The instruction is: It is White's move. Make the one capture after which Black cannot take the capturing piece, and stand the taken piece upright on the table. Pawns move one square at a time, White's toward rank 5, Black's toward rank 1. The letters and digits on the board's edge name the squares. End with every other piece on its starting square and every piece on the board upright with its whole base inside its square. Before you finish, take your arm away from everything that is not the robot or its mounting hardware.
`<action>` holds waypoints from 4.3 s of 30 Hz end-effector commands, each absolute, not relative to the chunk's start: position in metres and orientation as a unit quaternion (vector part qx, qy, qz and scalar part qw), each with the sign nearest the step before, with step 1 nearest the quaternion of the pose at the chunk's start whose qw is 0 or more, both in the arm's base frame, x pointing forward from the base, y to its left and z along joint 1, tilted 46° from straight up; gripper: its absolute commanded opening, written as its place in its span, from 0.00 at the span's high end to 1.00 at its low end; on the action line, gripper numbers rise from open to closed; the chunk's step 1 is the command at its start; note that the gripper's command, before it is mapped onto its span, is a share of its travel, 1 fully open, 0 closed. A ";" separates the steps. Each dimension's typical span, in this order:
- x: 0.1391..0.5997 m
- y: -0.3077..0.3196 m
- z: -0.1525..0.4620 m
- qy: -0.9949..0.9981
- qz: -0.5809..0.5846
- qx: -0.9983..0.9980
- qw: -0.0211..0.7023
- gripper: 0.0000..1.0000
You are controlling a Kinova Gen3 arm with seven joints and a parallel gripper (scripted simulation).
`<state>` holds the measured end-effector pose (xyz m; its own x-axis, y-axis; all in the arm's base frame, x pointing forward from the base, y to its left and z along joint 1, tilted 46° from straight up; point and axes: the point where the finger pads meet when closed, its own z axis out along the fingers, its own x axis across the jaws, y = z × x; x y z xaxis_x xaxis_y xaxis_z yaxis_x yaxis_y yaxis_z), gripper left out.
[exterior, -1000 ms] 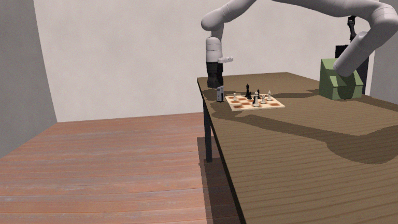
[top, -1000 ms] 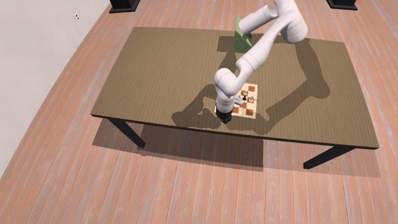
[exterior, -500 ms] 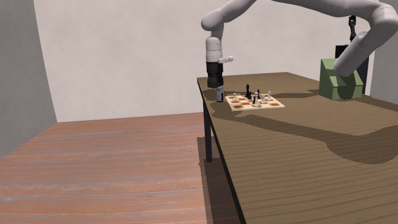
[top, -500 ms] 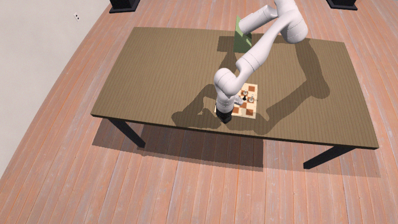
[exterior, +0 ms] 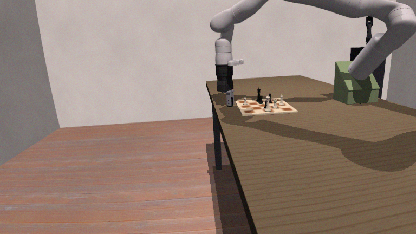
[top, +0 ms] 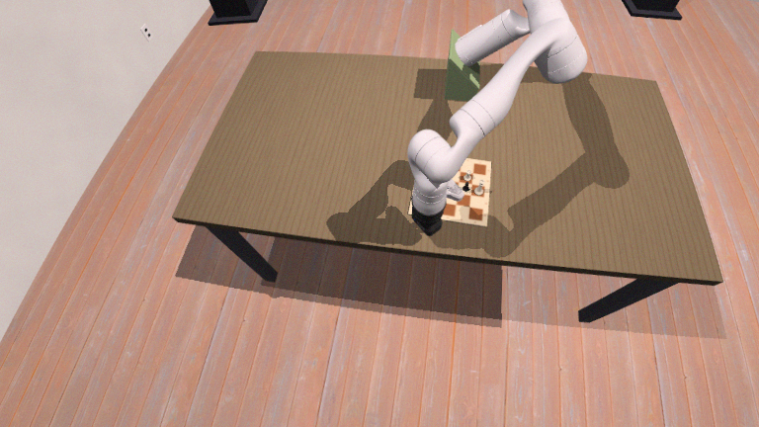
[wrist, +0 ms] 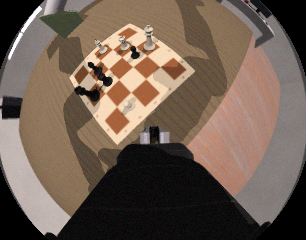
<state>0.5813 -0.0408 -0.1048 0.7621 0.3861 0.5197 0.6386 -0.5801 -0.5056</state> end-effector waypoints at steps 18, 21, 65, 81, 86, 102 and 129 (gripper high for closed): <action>0.582 -0.042 -0.104 -0.294 -0.181 -0.871 0.350 0.32; 0.582 -0.044 -0.103 -0.294 -0.181 -0.871 0.350 0.32; 0.572 -0.107 -0.042 -0.294 -0.181 -0.871 0.350 0.00; 0.571 -0.106 -0.041 -0.299 -0.184 -0.869 0.349 0.00; 0.568 -0.106 -0.040 -0.313 -0.192 -0.864 0.346 0.00; 0.542 -0.096 -0.027 -0.416 -0.248 -0.816 0.316 0.00; 0.449 -0.044 0.010 -0.694 -0.346 -0.597 0.203 0.00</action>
<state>0.4515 -0.0410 0.0018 -0.1953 0.6836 0.7033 0.9731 0.0456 0.2260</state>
